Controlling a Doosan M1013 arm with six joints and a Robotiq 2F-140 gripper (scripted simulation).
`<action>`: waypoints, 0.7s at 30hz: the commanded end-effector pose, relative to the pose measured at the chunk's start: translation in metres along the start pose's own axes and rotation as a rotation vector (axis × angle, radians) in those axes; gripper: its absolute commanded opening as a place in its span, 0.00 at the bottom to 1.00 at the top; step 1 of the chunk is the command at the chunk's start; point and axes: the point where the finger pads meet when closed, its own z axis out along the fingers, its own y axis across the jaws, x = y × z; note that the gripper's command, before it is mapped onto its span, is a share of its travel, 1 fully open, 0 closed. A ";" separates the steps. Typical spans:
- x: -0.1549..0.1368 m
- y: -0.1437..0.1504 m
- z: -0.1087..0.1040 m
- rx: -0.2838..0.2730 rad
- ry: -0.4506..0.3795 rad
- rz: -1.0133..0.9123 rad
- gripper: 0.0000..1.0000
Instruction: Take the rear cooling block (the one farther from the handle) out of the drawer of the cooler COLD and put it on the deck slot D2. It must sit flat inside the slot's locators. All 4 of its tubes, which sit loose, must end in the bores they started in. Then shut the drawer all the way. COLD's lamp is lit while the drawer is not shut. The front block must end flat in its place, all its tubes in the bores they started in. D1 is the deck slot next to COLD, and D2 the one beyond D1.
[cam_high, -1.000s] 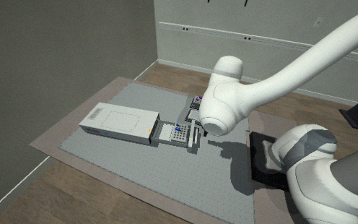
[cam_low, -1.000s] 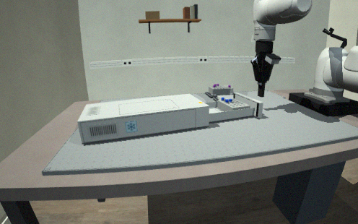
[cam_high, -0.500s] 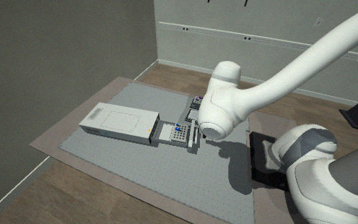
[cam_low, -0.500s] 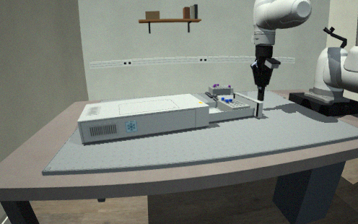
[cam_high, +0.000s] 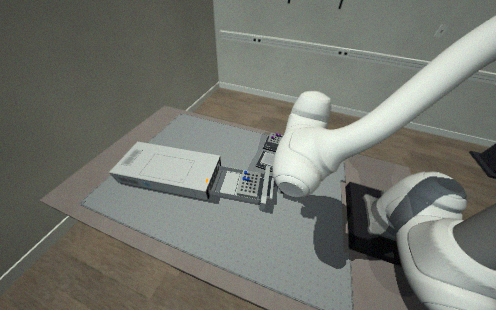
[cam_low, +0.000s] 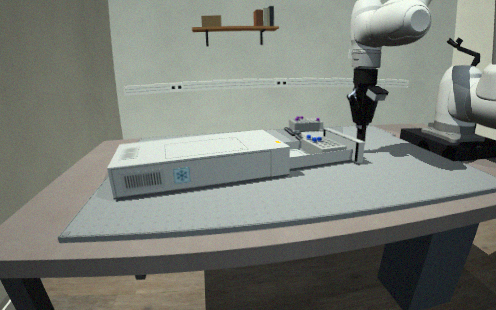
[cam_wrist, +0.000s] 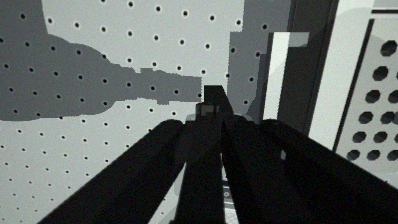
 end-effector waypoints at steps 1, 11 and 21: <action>0.002 0.000 0.006 0.000 0.002 0.003 0.10; 0.002 0.000 0.016 0.000 0.002 0.003 0.10; 0.001 0.001 0.016 -0.001 0.001 0.001 0.10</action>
